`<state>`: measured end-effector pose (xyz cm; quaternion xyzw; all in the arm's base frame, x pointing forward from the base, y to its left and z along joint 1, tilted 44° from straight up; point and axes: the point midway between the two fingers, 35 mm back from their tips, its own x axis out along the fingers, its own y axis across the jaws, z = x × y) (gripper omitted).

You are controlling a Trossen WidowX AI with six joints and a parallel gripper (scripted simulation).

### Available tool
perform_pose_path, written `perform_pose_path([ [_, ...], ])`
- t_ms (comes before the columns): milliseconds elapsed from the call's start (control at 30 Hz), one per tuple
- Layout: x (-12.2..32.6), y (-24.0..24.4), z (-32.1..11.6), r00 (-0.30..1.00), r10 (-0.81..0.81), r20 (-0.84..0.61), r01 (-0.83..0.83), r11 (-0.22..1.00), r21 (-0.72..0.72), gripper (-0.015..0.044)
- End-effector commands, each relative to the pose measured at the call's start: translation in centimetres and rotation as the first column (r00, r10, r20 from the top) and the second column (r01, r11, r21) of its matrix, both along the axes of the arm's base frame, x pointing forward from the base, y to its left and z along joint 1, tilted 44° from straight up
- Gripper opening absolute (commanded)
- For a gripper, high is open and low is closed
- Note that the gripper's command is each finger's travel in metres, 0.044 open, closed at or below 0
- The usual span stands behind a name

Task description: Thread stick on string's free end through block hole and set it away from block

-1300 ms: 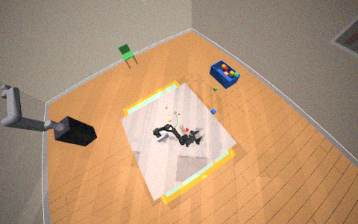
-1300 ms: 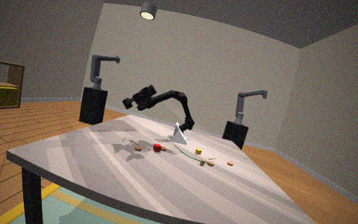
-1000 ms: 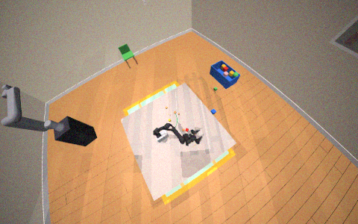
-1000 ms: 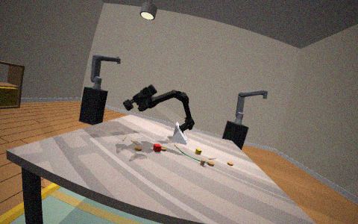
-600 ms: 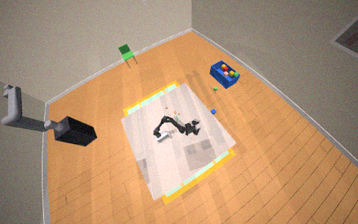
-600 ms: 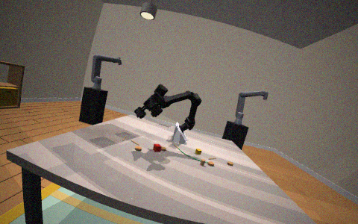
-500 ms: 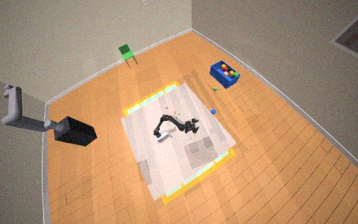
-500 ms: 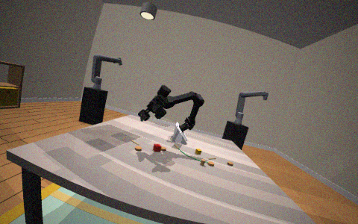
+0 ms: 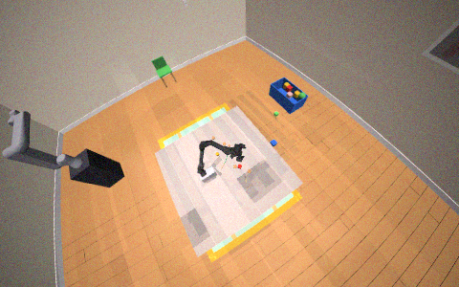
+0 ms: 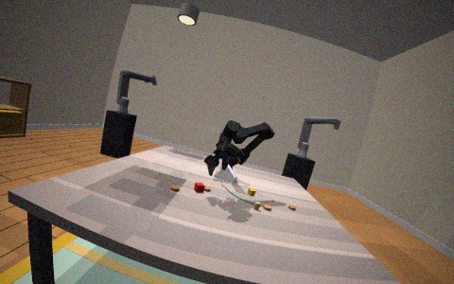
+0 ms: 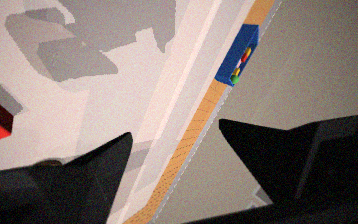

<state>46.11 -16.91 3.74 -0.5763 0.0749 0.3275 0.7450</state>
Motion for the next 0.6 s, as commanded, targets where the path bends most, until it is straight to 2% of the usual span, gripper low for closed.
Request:
perform_pose_path([
  [0, -2.5, 6.6, 1.9, 0.985, 0.115, -0.129, -0.111, 0.993, 0.036, 0.044],
  [267, -7.2, 13.9, 4.1, 0.927, 0.258, -0.271, -0.242, 0.966, 0.092, 0.044],
  [567, -14.5, 20.7, 6.5, 0.808, 0.413, -0.42, -0.381, 0.91, 0.161, 0.044],
])
